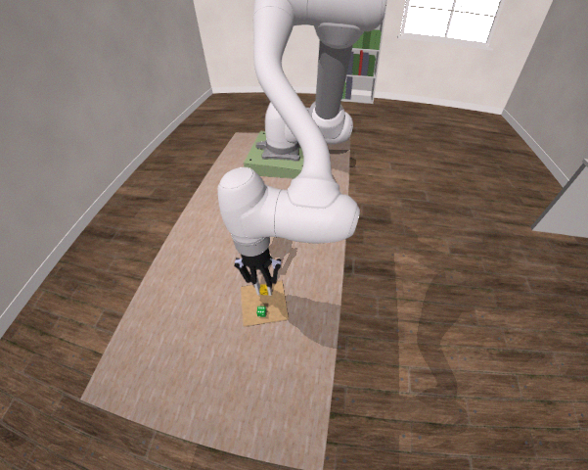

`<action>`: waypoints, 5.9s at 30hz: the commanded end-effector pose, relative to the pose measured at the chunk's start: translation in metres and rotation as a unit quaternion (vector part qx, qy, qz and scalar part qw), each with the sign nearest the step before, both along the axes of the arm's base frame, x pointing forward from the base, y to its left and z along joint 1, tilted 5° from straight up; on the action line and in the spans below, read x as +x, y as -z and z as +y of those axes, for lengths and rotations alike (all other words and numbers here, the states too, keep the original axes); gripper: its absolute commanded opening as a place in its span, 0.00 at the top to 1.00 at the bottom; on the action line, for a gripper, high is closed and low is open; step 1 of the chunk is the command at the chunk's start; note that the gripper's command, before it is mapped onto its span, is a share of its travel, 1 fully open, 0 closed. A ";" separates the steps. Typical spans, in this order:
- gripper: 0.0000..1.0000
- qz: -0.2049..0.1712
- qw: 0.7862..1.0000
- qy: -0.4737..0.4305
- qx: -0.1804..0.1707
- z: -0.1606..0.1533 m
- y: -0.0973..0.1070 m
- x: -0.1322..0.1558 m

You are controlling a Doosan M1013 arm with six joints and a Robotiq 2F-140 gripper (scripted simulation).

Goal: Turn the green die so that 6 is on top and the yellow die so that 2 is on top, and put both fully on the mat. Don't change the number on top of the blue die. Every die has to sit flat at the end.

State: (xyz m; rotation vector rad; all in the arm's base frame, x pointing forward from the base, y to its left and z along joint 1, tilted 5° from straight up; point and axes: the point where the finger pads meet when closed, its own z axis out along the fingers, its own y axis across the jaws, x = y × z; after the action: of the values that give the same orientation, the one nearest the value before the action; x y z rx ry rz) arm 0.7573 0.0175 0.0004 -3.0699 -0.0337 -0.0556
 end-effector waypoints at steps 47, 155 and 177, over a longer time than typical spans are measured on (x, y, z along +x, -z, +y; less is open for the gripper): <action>0.68 0.000 1.000 0.000 0.000 -0.006 -0.090 -0.003; 0.00 0.000 1.000 0.000 0.000 -0.011 -0.160 -0.006; 0.00 0.000 1.000 0.000 0.000 -0.011 -0.160 -0.006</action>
State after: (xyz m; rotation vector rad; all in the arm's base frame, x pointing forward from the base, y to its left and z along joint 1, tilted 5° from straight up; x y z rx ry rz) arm 0.7516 0.0061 0.1605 -3.0699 -0.0337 -0.0557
